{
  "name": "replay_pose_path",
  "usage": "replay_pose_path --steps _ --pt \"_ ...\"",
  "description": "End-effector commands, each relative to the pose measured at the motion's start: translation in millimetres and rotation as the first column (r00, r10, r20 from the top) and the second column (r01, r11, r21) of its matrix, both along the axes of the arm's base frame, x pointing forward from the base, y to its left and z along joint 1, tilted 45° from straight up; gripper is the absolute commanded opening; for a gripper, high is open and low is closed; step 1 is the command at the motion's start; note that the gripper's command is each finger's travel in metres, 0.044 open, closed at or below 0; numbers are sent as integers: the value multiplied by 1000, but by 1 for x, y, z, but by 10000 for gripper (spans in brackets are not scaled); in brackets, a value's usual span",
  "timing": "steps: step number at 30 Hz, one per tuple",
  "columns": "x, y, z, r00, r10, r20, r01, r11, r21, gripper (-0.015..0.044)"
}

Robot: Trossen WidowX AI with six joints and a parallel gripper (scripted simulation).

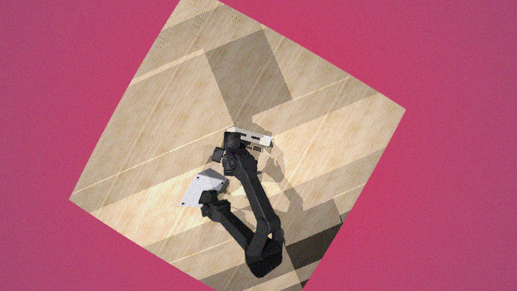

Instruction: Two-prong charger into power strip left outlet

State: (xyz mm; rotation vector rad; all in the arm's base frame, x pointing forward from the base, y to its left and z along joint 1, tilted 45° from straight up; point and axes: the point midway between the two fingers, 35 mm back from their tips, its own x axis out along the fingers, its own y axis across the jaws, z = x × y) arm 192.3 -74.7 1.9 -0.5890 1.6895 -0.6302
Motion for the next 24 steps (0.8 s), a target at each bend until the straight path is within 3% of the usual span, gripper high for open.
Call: replay_pose_path --steps 1,24 --pt "5 1 -2 1000 13 -9 -13 1000 1 0" --pt "33 2 -10 999 41 -35 -41 999 7 0"
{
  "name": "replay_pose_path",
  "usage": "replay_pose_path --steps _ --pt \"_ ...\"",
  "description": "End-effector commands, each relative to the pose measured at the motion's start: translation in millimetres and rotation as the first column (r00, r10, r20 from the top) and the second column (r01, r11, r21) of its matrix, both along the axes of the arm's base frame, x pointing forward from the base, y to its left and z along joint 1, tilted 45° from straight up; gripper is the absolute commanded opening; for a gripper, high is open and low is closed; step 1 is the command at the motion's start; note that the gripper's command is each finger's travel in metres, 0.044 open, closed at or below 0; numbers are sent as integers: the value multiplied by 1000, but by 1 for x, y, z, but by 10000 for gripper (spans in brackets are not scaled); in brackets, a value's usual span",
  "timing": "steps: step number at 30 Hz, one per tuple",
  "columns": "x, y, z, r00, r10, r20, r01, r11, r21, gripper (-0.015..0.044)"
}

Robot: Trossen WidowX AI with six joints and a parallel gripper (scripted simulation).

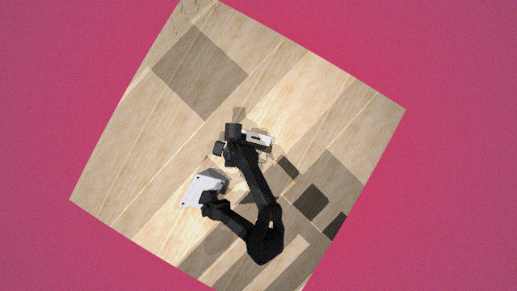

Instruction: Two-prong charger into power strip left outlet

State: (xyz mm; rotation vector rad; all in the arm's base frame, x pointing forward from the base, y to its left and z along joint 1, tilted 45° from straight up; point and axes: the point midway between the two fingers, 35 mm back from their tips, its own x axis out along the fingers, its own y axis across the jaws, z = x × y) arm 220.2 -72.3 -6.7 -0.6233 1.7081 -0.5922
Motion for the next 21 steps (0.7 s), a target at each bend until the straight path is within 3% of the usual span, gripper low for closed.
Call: replay_pose_path --steps 1,21 --pt "6 0 -1 1000 9 -4 -9 1000 -2 0" --pt "18 -1 -4 1000 20 -15 -20 1000 0 0"
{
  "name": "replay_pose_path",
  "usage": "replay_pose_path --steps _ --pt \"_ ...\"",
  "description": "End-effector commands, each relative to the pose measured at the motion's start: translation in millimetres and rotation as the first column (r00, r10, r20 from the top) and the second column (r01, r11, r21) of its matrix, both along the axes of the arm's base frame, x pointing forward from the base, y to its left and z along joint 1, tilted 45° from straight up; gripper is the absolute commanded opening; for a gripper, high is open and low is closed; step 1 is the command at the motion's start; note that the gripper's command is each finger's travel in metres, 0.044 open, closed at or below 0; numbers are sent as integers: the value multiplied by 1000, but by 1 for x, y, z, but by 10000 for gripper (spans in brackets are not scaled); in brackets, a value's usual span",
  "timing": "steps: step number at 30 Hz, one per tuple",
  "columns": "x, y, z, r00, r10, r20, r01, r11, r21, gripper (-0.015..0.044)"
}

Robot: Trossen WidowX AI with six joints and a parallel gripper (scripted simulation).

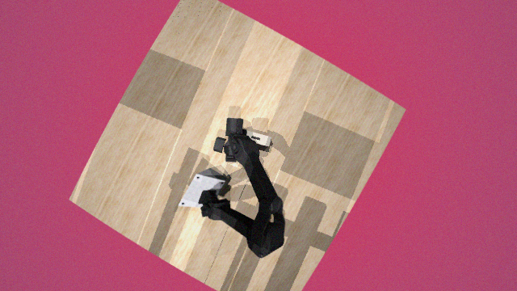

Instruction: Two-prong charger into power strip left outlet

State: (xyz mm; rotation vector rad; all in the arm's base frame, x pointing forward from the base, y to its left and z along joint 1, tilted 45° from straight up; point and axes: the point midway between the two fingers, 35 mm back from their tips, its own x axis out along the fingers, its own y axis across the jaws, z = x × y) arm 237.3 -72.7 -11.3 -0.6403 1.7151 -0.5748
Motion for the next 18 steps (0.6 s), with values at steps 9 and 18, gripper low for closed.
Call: replay_pose_path --steps 9,18 --pt "3 -1 0 1000 4 -1 -4 1000 -3 0" --pt "6 -1 0 1000 4 0 -4 1000 -3 0"
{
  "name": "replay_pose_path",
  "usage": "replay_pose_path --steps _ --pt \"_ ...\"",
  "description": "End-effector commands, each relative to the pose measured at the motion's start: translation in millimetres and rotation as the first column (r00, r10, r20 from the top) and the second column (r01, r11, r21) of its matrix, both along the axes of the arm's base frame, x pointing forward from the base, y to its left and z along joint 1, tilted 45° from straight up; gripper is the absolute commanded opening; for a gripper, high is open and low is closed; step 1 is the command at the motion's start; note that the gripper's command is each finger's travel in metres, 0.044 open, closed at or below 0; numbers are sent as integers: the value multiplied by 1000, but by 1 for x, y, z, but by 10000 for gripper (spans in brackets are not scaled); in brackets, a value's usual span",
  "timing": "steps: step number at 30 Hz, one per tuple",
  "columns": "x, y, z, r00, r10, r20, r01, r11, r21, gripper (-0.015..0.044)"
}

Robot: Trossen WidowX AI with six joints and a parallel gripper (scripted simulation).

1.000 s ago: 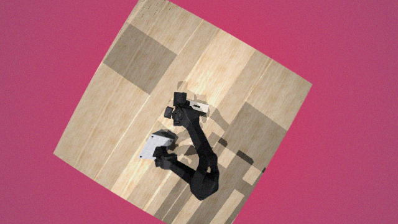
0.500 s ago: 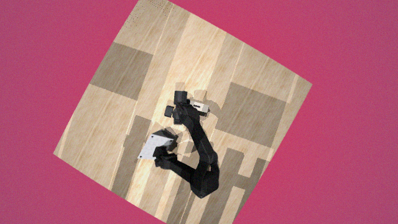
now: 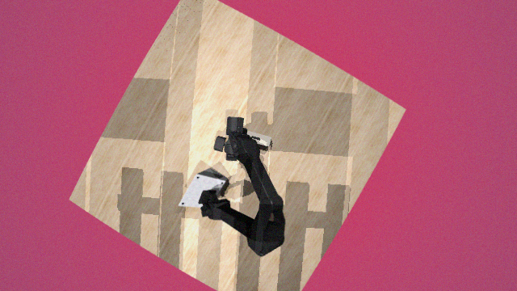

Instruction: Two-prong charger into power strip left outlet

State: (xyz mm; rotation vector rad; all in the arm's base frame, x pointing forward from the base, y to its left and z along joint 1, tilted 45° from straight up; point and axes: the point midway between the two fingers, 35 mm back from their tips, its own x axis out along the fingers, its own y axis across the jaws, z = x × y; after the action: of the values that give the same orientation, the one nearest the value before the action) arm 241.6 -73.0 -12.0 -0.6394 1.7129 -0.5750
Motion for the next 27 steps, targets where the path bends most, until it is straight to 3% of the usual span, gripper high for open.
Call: replay_pose_path --steps 1,27 --pt "2 0 0 1000 3 -3 -3 1000 -3 0" --pt "8 0 -1 1000 3 -2 -3 1000 -3 0"
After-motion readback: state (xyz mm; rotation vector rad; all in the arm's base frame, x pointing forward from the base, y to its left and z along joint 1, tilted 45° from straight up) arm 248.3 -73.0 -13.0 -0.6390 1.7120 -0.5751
